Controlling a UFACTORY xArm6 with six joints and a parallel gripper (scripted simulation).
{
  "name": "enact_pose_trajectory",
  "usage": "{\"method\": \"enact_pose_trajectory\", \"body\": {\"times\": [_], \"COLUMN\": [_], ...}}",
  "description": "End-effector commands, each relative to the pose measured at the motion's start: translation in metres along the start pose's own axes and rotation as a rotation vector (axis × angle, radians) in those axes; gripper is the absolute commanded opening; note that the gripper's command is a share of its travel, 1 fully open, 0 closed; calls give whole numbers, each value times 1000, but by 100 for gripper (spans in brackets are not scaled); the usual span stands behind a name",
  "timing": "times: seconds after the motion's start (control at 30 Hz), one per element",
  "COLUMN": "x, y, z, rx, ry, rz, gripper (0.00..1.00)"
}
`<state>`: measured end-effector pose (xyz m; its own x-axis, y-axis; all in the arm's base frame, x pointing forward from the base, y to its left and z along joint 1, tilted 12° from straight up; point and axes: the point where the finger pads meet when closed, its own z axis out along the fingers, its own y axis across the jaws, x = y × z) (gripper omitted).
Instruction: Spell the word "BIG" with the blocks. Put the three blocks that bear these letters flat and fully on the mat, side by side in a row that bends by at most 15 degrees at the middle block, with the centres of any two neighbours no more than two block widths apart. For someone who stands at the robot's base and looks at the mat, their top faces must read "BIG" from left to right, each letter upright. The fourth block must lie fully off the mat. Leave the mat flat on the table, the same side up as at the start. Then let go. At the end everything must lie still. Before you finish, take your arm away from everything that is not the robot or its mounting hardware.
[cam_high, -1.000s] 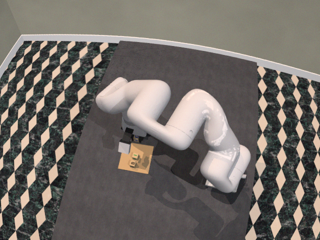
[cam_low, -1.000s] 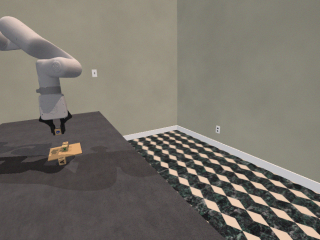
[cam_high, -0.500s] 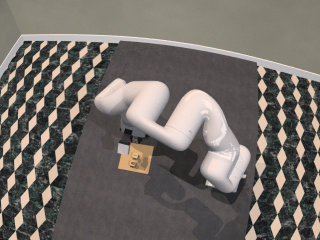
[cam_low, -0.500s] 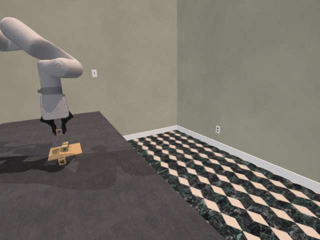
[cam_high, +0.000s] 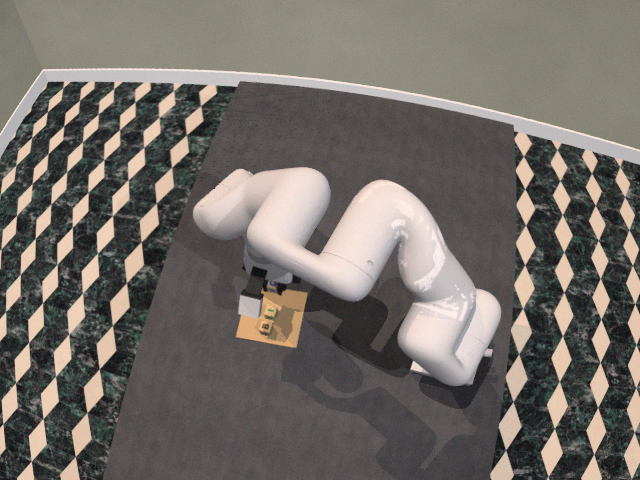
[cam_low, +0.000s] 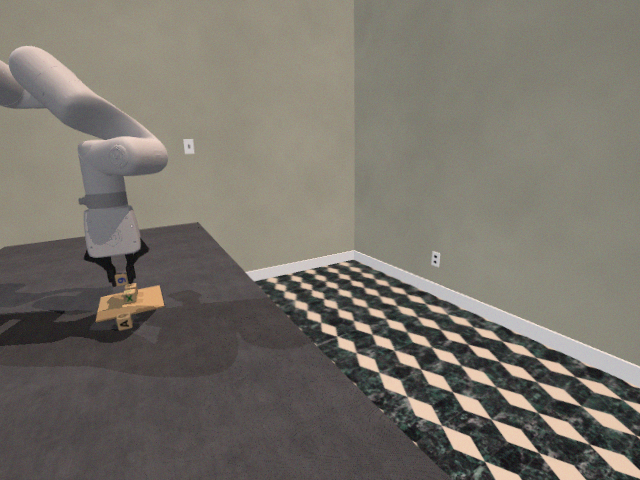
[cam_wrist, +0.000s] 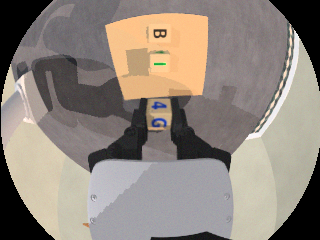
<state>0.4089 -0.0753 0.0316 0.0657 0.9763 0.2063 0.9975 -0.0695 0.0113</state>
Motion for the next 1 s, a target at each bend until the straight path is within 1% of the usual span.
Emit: {"method": "enact_pose_trajectory", "body": {"times": [0.0, 0.13, 0.2, 0.37, 0.97], "x": [0, 0, 0, 0, 0], "y": [2, 2, 2, 2, 2], "z": [26, 42, 42, 53, 55], "rx": [-4, -4, -4, -4, -4], "ry": [0, 0, 0, 0, 0], "rz": [0, 0, 0, 0, 0], "gripper": [21, 21, 21, 21, 21]}}
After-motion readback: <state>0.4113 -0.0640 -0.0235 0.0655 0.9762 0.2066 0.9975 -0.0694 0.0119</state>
